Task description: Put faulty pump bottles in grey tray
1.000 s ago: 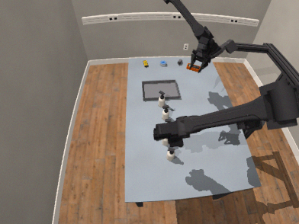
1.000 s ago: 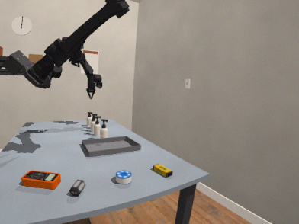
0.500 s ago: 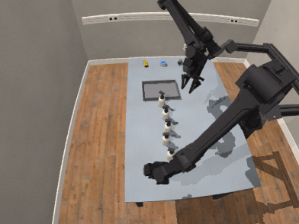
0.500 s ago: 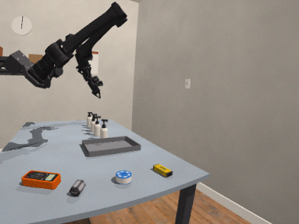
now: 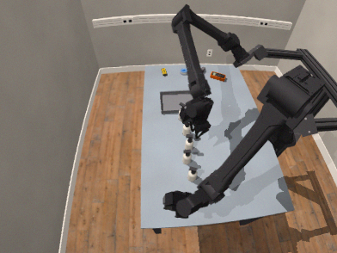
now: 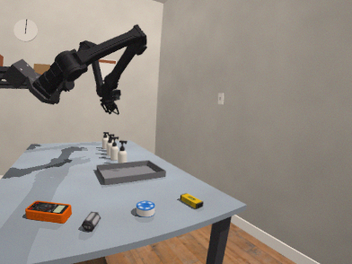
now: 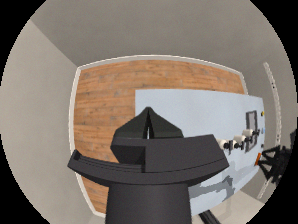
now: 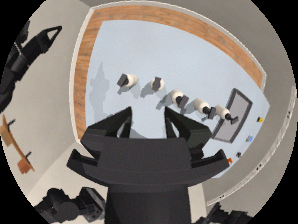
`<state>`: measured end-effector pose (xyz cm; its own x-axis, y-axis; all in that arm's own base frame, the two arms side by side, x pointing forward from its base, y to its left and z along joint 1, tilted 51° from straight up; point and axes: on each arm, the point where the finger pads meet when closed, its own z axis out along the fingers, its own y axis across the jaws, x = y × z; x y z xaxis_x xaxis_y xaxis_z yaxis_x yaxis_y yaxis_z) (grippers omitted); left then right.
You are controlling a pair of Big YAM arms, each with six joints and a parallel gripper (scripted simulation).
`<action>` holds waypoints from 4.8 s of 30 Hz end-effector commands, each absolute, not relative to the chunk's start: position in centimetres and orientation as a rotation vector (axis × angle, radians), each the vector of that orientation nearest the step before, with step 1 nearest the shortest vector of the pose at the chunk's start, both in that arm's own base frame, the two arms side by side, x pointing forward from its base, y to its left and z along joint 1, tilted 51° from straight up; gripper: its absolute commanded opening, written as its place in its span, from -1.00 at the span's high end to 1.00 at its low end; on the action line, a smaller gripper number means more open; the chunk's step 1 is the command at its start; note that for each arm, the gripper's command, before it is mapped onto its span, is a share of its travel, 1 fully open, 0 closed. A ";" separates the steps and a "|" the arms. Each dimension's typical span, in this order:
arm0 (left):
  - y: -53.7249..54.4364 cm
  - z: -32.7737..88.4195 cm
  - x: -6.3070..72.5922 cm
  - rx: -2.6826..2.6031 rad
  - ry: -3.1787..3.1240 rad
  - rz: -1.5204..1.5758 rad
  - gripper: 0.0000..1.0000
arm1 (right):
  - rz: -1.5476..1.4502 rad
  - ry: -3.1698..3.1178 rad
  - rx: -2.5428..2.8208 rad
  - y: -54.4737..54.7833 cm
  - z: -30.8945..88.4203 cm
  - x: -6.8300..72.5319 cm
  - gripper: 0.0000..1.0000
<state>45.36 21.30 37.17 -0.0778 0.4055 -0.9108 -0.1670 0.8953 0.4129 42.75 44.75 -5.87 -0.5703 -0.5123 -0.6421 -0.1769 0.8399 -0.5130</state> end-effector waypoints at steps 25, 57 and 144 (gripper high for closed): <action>21.4 38.2 45.7 0.204 1.557 0.491 1.00 | -0.638 2.335 -0.108 41.6 -11.3 51.2 -0.02; 21.4 38.2 45.7 0.204 1.557 0.491 1.00 | -0.652 2.340 -0.092 39.5 -14.4 55.6 -0.02; 21.4 38.2 45.7 0.204 1.557 0.491 1.00 | -0.524 2.312 -0.033 41.8 -7.4 56.3 0.56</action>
